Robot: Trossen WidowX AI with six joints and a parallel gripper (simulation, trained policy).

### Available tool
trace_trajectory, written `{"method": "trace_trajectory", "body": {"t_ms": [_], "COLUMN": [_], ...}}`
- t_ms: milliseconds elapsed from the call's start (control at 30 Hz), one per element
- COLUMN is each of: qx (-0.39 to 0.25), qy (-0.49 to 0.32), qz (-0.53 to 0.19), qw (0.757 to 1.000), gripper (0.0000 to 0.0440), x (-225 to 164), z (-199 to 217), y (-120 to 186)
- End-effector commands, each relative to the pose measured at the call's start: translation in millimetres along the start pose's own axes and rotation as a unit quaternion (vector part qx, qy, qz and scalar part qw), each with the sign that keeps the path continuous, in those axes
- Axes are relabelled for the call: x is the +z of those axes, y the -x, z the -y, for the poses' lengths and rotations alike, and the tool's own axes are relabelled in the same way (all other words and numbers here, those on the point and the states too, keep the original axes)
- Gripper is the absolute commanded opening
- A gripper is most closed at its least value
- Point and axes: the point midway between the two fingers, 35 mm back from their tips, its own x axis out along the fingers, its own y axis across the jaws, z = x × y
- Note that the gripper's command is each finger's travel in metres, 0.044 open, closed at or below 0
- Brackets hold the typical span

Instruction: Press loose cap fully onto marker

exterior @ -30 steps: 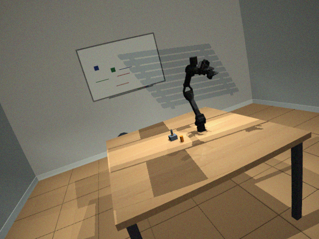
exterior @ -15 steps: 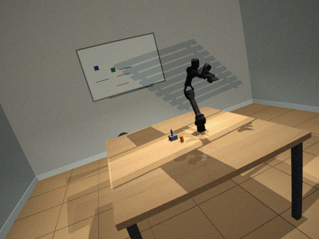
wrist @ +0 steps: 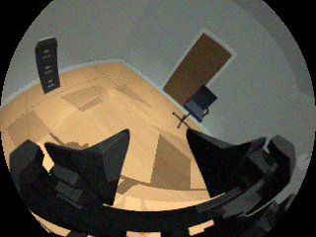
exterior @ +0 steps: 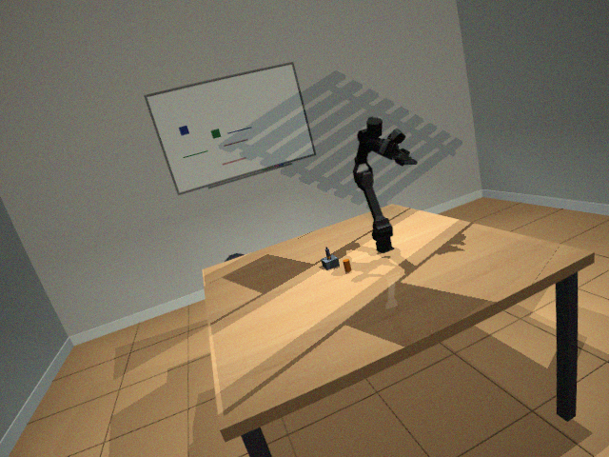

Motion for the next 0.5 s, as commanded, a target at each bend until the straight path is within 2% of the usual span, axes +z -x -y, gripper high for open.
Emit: {"method": "trace_trajectory", "body": {"t_ms": [0,467], "qx": [0.01,0.027], "qy": [-0.011,-0.046], "qz": [-0.02,-0.08], "qw": [1.0,0.995], "gripper": [0.0324,0.0325], "x": [-12,-48], "z": [0,5], "y": [-7,-19]}}
